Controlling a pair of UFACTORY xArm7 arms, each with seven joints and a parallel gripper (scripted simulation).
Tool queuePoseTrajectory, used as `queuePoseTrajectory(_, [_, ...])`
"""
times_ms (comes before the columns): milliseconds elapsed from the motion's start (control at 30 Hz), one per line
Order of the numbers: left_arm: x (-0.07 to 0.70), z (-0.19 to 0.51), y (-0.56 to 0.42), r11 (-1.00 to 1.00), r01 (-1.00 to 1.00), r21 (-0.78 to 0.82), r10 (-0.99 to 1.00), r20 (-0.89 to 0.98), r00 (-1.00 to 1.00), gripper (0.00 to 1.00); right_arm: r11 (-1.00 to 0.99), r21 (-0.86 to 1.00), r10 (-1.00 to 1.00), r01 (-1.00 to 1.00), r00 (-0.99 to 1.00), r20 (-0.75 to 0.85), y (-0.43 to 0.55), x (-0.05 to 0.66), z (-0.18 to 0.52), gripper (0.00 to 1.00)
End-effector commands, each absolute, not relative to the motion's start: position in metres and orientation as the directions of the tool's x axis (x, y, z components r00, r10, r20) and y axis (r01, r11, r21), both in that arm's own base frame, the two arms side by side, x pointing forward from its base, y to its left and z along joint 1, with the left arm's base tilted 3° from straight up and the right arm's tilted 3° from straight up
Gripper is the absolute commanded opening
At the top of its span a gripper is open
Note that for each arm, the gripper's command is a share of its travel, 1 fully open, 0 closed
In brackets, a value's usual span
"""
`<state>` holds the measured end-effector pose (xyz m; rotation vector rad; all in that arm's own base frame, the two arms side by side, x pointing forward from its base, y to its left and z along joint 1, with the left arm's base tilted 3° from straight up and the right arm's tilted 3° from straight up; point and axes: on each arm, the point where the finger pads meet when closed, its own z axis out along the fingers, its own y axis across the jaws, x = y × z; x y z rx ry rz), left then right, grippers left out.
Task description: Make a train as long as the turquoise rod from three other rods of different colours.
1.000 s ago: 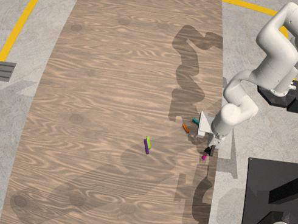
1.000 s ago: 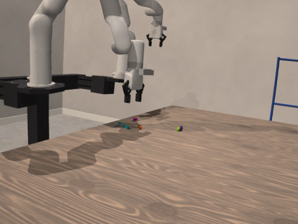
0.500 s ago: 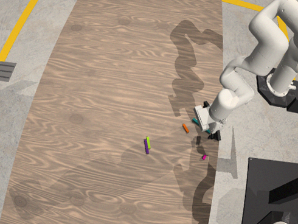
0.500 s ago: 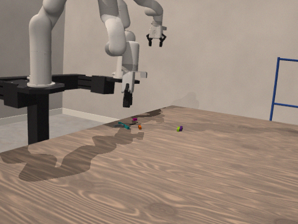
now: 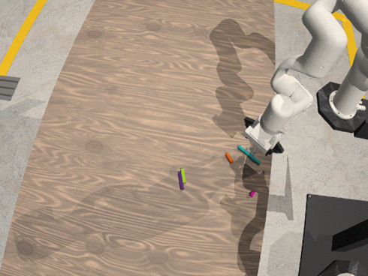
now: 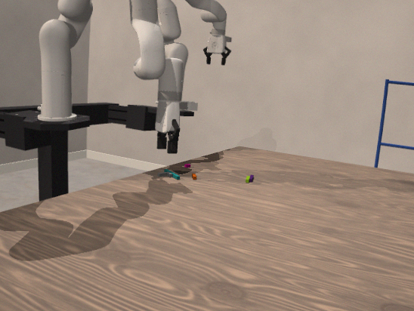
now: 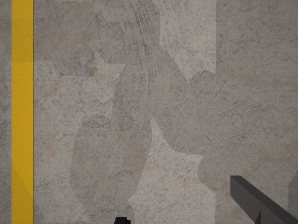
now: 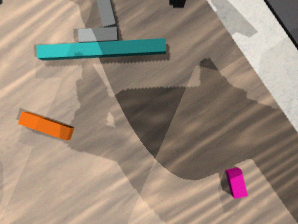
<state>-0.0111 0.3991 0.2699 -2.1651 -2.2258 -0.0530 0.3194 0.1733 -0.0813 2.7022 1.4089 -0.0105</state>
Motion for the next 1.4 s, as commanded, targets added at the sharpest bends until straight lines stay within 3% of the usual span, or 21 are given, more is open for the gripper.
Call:
queuePoseTrajectory(0, [-0.0111, 0.2718, 0.4002, 0.028, 1.0, 0.0, 0.998, 0.054, -0.028, 1.0, -0.429, 0.044, 0.901, 0.902, 0.431, -0.045, 0.1597, 0.3161, -0.0811, 1.0])
queuePoseTrajectory(233, [-0.0111, 0.2718, 0.4002, 0.028, 1.0, 0.0, 0.998, 0.054, -0.028, 1.0, -0.36, 0.036, 0.931, 0.932, 0.361, -0.044, 0.1536, 0.3132, -0.0813, 1.0])
queuePoseTrajectory(267, [-0.0111, 0.2718, 0.4002, 0.028, 1.0, 0.0, 0.998, 0.054, -0.028, 1.0, -0.36, 0.036, 0.931, 0.932, 0.361, -0.044, 0.1536, 0.3132, -0.0813, 0.26])
queuePoseTrajectory(1367, [-0.0111, 0.2718, 0.4002, 0.028, 1.0, 0.0, 0.998, 0.054, -0.028, 1.0, -0.36, 0.036, 0.931, 0.932, 0.361, -0.044, 0.1536, 0.3132, -0.0813, 0.26])
